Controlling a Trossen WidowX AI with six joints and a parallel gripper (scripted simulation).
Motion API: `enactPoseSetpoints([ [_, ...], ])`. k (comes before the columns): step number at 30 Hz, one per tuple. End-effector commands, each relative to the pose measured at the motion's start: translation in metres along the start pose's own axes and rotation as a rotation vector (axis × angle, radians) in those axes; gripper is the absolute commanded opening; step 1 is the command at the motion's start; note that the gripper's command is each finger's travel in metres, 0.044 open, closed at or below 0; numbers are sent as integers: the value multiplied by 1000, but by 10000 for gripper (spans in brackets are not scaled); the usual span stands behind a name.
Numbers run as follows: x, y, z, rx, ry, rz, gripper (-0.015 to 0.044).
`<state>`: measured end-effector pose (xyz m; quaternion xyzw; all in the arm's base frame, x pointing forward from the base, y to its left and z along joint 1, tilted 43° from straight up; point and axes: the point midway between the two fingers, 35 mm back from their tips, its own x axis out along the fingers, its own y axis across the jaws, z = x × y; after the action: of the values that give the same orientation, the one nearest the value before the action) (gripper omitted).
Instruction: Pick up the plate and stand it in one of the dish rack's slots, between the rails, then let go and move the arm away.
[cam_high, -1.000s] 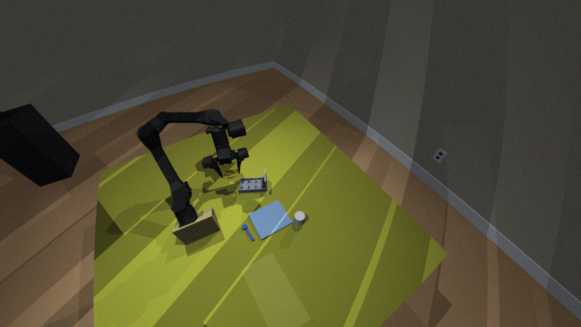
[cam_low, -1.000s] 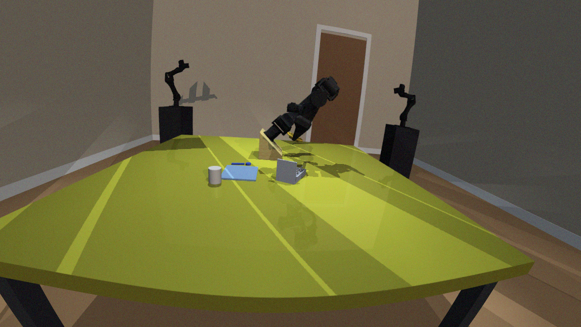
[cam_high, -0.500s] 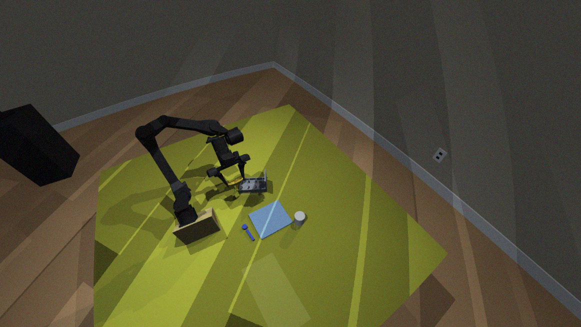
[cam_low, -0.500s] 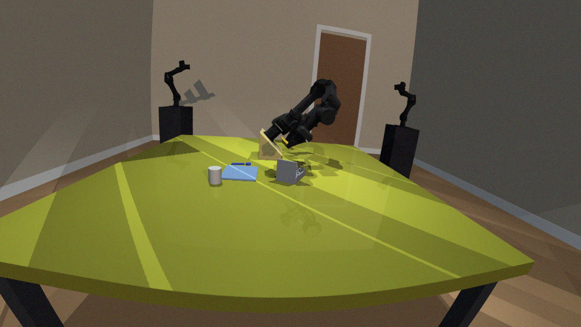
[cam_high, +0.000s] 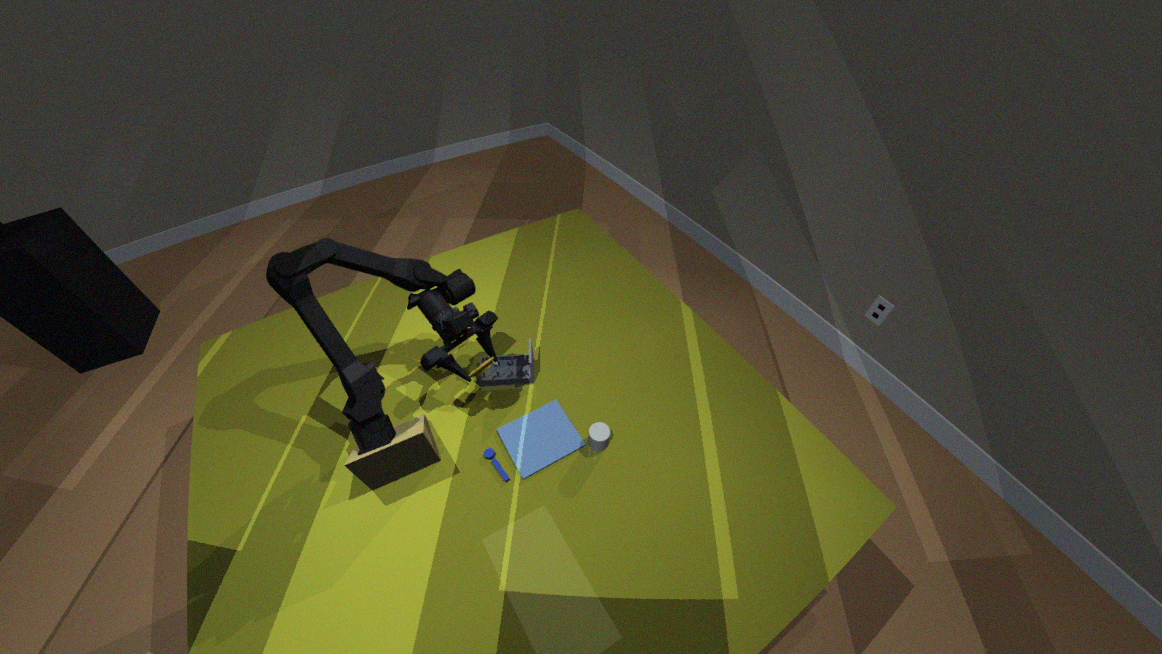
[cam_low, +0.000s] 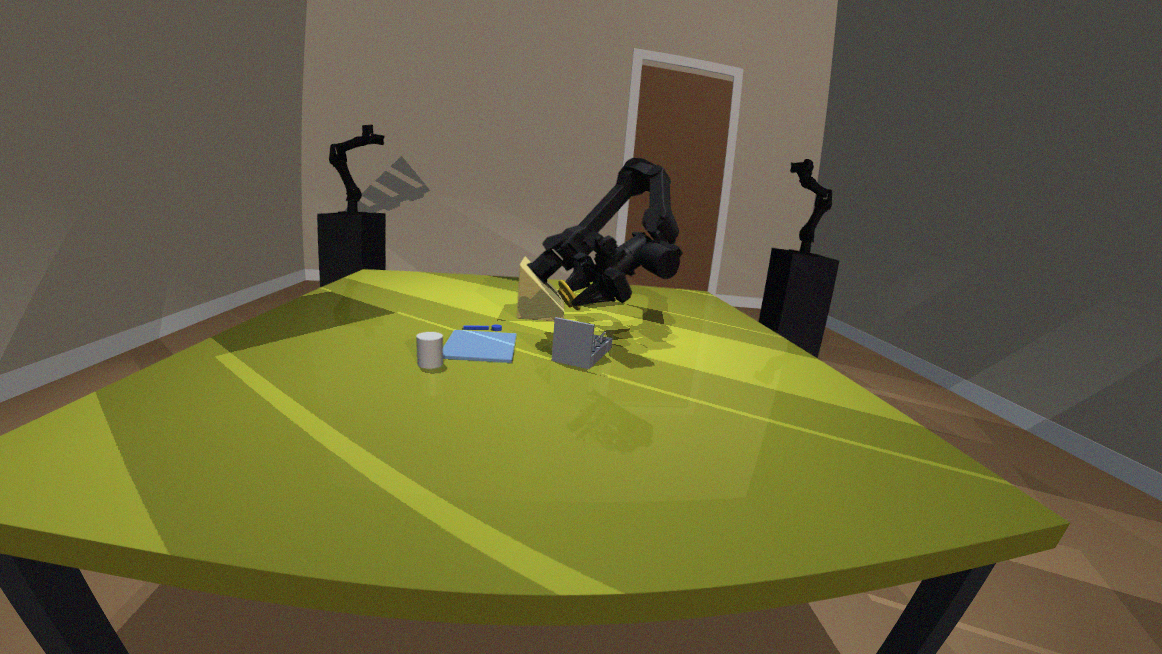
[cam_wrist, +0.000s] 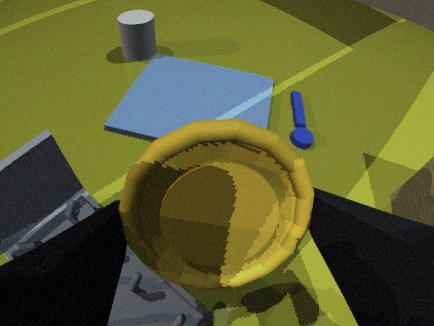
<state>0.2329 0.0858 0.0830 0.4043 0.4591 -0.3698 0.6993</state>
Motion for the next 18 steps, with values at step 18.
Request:
enactPoseSetpoints([
  [18,-2,11,-19,-158,-313,318,0],
])
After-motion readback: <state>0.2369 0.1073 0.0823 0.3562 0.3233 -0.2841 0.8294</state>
